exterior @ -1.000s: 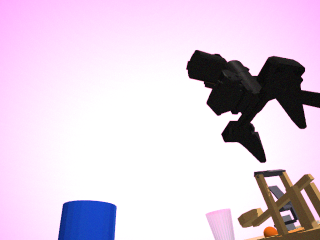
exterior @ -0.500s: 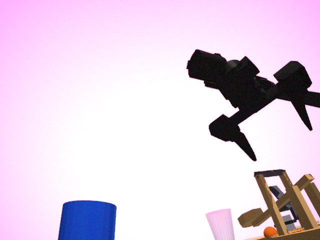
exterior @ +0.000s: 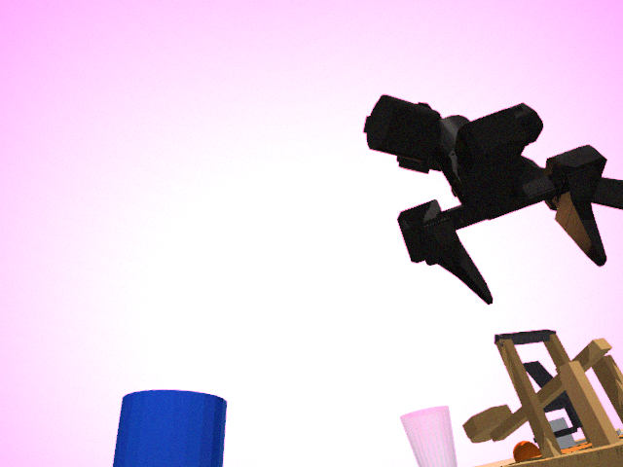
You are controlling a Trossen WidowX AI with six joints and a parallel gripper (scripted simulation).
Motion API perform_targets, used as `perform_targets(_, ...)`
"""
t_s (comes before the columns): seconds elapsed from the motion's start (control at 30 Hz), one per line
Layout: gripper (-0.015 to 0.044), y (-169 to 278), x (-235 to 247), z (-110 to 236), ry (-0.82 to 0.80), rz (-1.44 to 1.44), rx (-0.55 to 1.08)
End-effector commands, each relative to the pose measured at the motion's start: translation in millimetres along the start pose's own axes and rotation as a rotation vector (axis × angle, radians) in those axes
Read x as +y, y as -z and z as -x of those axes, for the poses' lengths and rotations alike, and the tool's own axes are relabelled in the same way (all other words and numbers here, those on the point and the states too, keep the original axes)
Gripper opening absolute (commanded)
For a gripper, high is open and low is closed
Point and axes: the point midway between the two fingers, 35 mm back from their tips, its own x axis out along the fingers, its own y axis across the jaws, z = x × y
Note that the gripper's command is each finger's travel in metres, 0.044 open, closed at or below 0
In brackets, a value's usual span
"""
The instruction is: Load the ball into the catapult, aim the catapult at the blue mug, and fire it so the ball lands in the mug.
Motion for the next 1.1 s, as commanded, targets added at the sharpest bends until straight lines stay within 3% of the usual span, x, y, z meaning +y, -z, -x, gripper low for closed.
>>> perform_targets(0.0,0.044,-0.1,0.5,1.1,-0.002,0.167,-0.002)
perform_targets(0.4,0.044,0.1,1.1,2.4,-0.002,0.576,-0.001)
perform_targets(0.67,0.044,0.1,1.2,2.5,-0.002,0.598,-0.001)
perform_targets(0.83,0.044,0.4,1.0,-42.2,-0.002,0.598,0.0)
perform_targets(1.07,0.044,0.5,1.2,-45.9,-0.002,0.598,0.001)
